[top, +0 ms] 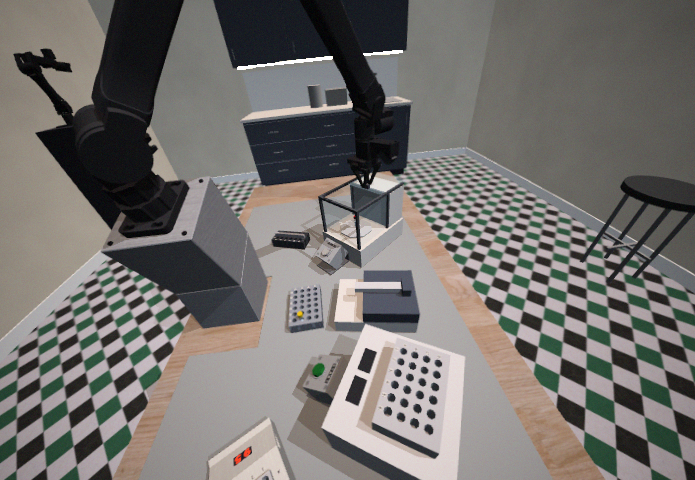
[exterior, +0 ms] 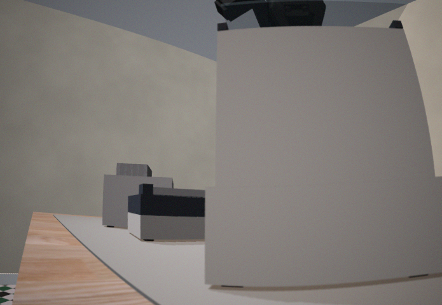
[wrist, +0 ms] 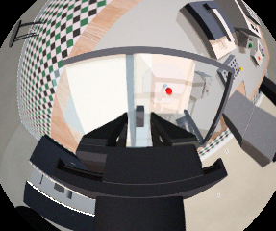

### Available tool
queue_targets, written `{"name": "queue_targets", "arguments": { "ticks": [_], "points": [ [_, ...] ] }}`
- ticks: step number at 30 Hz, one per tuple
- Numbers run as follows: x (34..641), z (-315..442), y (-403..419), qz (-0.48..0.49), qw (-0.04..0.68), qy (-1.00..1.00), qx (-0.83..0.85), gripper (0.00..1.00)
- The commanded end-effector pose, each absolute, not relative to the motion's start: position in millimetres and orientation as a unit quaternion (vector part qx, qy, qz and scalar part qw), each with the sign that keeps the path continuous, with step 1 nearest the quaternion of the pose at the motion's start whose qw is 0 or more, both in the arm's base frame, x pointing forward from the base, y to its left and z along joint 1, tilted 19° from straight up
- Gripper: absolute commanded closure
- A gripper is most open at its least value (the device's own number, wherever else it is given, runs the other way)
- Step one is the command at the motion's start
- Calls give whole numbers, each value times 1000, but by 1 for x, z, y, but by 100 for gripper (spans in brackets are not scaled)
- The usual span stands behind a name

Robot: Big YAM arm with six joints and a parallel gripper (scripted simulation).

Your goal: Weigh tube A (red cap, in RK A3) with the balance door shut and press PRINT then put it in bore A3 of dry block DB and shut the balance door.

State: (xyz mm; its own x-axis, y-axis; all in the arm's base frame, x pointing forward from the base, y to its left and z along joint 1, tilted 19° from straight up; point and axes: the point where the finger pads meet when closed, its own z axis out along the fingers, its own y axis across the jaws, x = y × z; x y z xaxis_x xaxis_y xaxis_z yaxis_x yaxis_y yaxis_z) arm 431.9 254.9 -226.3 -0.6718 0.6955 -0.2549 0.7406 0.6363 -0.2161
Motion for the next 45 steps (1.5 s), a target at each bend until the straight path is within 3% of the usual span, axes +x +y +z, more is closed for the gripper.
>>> {"name": "queue_targets", "arguments": {
  "ticks": [1, 45],
  "points": [
    [433, -206, 268, -143, 81, 903, 397, 70],
    [451, -141, 304, -121, 91, 904, 400, 70]
  ]
}}
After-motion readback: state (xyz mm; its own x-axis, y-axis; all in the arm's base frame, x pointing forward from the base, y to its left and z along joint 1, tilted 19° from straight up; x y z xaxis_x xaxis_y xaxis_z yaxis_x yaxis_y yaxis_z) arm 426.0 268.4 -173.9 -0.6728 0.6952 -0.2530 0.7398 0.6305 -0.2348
